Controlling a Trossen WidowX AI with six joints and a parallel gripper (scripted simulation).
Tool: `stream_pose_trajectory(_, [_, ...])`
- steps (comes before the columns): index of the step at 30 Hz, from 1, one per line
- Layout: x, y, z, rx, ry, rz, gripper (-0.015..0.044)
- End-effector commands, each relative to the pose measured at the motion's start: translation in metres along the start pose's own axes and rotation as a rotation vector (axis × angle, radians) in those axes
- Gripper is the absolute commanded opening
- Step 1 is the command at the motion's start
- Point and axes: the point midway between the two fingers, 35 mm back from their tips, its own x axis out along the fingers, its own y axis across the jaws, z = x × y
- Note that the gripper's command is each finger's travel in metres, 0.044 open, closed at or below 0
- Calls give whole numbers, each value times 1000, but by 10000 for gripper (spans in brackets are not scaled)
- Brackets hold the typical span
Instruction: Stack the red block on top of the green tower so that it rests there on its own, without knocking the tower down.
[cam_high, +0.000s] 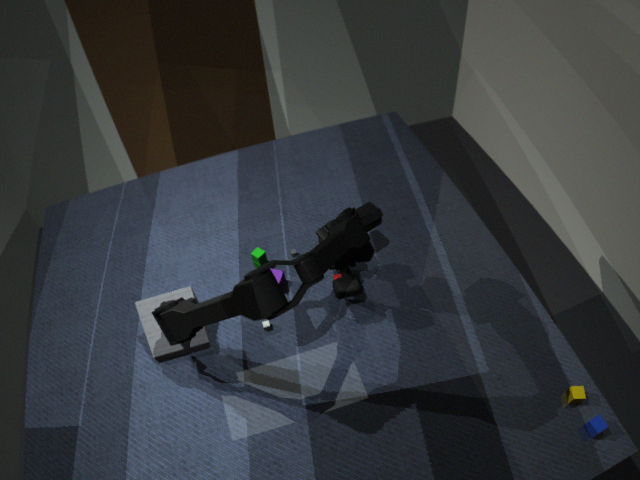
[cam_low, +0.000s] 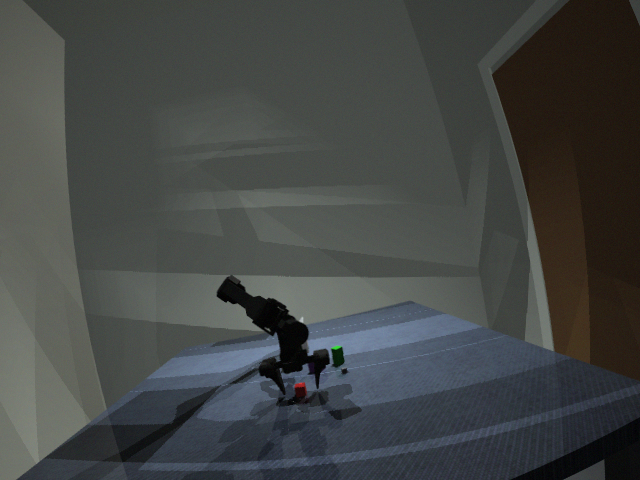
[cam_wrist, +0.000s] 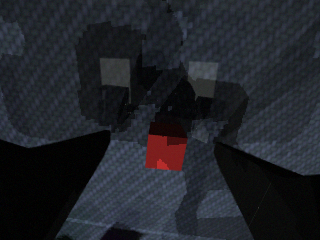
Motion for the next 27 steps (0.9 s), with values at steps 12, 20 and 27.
stream_pose_trajectory(12, [0, 0, 0, -5, -1, -4, 282])
stream_pose_trajectory(20, [0, 0, 0, -5, -1, -4, 92])
stream_pose_trajectory(27, [-1, 0, 0, -5, -1, -4, 26])
